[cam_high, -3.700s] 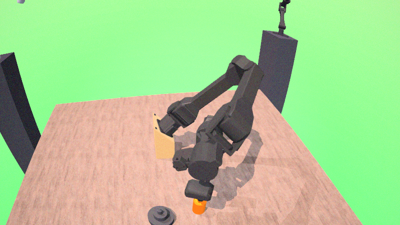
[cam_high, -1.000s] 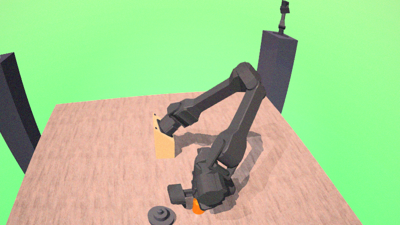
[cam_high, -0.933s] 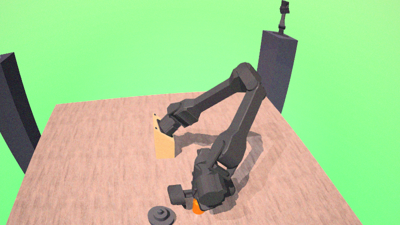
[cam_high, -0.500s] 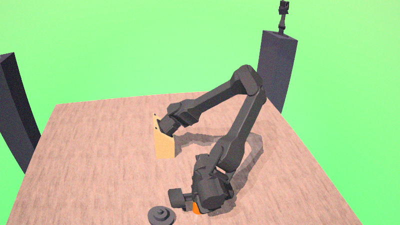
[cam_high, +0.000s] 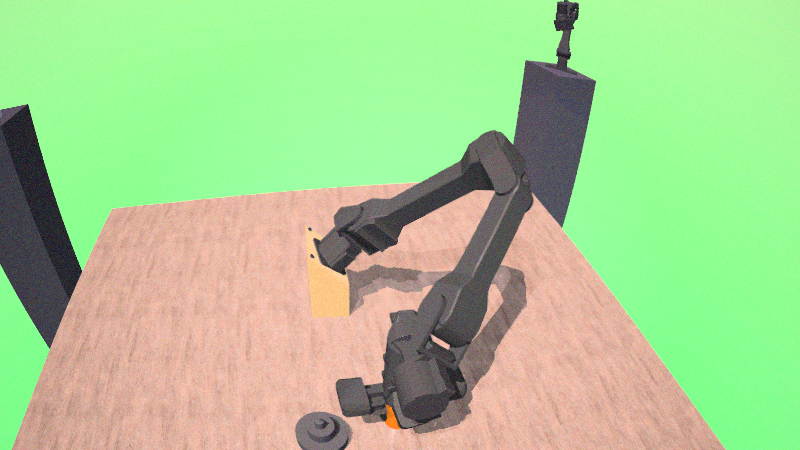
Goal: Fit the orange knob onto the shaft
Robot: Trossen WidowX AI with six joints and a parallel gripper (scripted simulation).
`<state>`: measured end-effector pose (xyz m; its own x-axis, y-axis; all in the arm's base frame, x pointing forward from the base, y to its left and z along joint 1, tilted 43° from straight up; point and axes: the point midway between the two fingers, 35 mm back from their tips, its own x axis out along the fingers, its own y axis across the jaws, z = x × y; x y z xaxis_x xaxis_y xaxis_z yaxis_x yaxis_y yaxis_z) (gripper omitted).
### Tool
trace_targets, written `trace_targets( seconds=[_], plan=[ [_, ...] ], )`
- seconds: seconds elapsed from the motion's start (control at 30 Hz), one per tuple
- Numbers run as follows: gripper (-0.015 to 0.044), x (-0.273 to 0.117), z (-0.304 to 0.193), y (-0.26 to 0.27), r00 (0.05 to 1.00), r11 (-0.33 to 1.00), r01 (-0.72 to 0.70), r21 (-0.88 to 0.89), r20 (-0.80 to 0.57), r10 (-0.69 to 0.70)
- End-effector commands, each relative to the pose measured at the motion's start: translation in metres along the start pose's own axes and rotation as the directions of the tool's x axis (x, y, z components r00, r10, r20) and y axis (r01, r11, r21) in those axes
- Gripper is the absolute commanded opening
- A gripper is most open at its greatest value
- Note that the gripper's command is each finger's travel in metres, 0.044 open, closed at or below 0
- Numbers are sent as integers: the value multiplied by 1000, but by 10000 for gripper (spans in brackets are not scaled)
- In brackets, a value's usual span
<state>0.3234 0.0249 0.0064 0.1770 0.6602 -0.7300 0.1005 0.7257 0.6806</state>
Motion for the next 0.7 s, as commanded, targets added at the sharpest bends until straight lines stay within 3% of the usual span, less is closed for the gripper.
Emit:
trace_targets(
  seconds=[0.0, 0.07, 0.27, 0.67],
  plan=[
    [170, 0, 0, 0, 1000, 1000, -3, 4, 0, 3],
    [157, 0, 0, 0, 1000, 1000, -3, 4, 0, 3],
    [0, -20, 5, 0, 1000, 1000, 2, 4, 0, -2],
    [0, -97, 11, 6, 1000, 1000, 8, 4, -1, -8]
  ],
)
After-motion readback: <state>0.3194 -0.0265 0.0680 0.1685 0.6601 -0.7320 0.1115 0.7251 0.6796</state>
